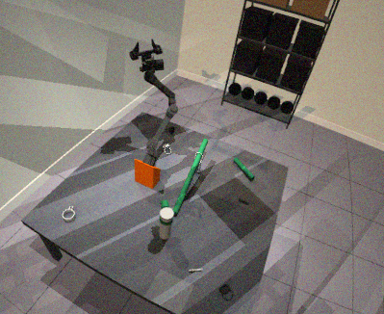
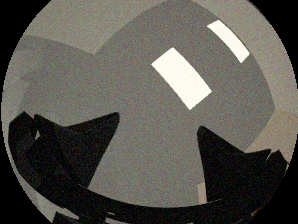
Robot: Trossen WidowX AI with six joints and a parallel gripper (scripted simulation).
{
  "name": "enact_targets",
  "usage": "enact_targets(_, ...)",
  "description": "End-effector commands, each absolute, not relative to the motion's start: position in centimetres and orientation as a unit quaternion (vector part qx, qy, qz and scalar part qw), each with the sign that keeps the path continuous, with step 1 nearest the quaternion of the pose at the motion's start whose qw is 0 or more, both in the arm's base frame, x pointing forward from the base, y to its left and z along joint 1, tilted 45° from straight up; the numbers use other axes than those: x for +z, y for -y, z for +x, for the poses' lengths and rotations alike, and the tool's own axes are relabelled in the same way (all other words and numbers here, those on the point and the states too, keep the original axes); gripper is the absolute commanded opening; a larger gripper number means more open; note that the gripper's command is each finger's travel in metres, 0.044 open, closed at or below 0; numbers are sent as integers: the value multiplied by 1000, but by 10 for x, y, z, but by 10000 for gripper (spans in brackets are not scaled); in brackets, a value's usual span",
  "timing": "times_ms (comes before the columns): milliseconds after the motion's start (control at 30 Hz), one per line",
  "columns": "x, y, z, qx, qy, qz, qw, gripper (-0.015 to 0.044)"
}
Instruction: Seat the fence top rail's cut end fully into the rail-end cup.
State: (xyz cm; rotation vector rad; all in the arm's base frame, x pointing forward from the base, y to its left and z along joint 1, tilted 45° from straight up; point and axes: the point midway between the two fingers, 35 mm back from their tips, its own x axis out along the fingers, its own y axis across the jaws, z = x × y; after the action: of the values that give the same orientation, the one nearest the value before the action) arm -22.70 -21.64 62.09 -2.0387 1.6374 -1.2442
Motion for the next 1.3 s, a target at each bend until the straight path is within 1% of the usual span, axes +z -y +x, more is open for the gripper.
enact_targets(0, 620, 218, -227, -429, -559, -698, 127, 426)
enact_targets(33, 616, 223, -228, -435, -553, -697, 140, 440)
enact_targets(267, 563, 294, -225, -496, -463, -659, 323, 440)
enact_targets(400, 526, 336, -209, -511, -412, -620, 430, 440)
enact_targets(533, 487, 375, -182, -510, -365, -569, 531, 440)
enact_targets(700, 433, 414, -135, -489, -311, -488, 653, 440)
enact_targets(900, 365, 442, -61, -436, -259, -363, 782, 440)
enact_targets(1100, 294, 444, 19, -358, -234, -219, 877, 440)
enact_targets(1267, 237, 423, 86, -279, -236, -93, 926, 440)
